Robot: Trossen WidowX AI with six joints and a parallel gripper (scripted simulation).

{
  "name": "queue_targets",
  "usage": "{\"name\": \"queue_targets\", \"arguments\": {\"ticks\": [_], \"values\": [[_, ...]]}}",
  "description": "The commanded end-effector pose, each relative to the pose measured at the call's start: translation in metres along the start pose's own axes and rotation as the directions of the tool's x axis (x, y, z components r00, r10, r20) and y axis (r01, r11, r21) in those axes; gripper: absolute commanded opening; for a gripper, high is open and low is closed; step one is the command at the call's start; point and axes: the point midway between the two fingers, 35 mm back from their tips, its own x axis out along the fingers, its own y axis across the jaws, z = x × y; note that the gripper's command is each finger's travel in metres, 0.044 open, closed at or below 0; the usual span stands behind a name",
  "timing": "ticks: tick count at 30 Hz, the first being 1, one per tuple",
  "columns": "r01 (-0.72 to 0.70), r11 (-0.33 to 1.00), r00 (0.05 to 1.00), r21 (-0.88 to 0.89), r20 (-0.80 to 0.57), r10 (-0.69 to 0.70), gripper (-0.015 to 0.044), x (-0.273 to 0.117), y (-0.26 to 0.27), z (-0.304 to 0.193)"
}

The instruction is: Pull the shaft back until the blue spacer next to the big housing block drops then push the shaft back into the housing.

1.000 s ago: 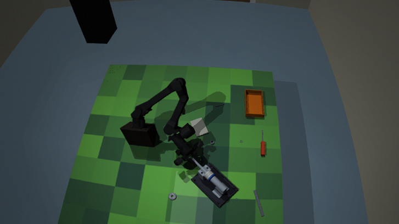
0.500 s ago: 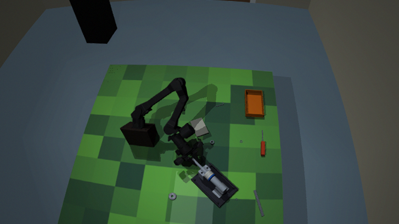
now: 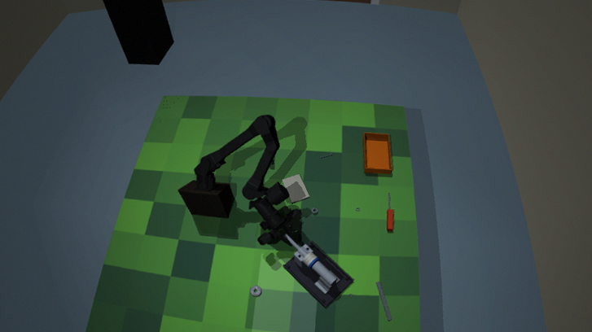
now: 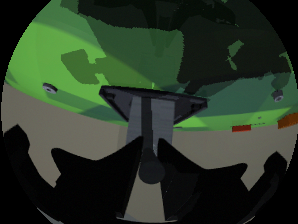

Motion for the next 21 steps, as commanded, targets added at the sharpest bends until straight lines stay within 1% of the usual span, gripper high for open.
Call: {"name": "queue_targets", "arguments": {"ticks": [1,21], "values": [[0.002,1.000,1.000,0.004,0.002,-0.002,0.0000,-0.0007,-0.0008,0.0003],[0.002,1.000,1.000,0.004,0.002,-0.002,0.0000,-0.0022,-0.0007,0.0013]]}}
